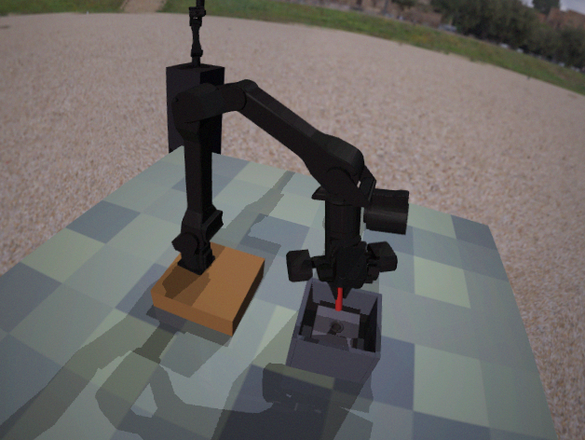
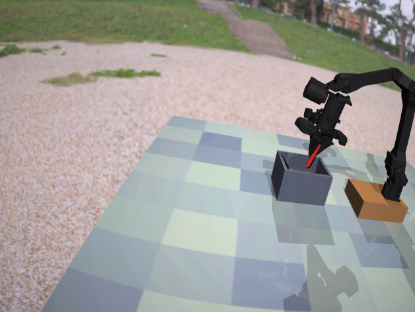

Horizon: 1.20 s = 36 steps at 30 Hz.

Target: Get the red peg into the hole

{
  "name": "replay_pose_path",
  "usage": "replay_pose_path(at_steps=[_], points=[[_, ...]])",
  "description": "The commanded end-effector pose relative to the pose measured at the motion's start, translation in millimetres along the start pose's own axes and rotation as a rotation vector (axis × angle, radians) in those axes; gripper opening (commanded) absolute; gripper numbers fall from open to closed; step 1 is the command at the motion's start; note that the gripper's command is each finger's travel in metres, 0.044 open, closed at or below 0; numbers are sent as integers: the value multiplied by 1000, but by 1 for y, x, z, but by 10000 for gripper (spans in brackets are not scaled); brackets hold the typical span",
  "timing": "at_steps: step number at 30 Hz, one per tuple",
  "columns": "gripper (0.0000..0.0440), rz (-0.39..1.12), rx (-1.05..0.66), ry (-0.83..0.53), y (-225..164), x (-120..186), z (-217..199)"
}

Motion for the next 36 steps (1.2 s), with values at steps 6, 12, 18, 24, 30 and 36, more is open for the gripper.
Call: replay_pose_path(at_steps=[6, 12, 18, 24, 30, 36], points=[[9, 33, -10, -12, 11, -21, 0], [55, 59, 4, -39, 14, -42, -1], [142, 79, 33, -67, 18, -55, -1], [213, 75, 50, -53, 30, -60, 8], [357, 68, 62, -45, 44, -63, 15], [440, 27, 58, -16, 63, -61, 22]])
Point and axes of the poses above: the point midway between the two fingers, 35 mm back from their tips, its own x axis back along the fingers, its own z axis across the jaws, y = z × x, the point moved 4 cm from there along x, back along the fingers, and after that the axes turned 10 degrees about x, right-handed, at the moved point
